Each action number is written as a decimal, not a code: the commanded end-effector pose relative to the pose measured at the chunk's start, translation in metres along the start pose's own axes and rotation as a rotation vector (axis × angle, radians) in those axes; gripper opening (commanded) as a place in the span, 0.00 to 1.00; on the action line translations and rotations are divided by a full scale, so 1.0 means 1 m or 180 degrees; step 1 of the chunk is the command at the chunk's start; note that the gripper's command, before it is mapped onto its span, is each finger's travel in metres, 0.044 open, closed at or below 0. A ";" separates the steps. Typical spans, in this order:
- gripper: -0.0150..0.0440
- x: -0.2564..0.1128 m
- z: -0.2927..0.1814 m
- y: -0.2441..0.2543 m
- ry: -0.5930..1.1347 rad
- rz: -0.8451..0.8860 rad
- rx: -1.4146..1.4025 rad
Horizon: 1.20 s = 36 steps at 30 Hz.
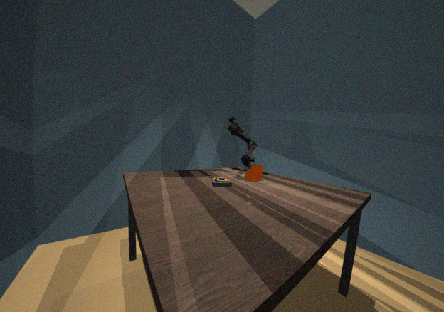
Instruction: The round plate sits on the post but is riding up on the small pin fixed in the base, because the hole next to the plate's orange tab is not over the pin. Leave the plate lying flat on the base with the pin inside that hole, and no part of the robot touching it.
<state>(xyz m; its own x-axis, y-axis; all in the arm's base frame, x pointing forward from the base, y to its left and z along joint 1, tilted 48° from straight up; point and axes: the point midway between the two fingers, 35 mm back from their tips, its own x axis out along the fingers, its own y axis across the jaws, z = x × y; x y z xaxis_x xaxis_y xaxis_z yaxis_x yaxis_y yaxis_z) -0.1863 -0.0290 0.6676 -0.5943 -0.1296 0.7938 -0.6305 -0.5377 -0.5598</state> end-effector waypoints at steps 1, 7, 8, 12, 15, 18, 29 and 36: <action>0.89 -0.002 0.004 -0.006 -0.0048 -0.0055 -0.0025; 0.62 -0.045 0.070 -0.098 -0.0720 -0.0967 -0.0431; 0.58 -0.054 0.079 -0.111 -0.0802 -0.1105 -0.0492; 0.40 -0.101 0.109 -0.163 -0.1127 -0.1675 -0.0460; 0.26 -0.139 0.131 -0.200 -0.1337 -0.2147 -0.0666; 0.25 -0.183 0.147 -0.232 -0.1506 -0.2601 -0.0752; 0.25 -0.369 0.174 -0.320 -0.1762 -0.4549 -0.1256; 0.25 -0.501 0.161 -0.332 -0.1715 -0.5864 -0.1446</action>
<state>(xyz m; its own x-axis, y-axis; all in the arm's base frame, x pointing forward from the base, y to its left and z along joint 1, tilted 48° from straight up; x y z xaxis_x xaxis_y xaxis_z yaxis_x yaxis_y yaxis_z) 0.3713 0.0668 0.5426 0.8879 -0.0176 0.4598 -0.4565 -0.1588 0.8754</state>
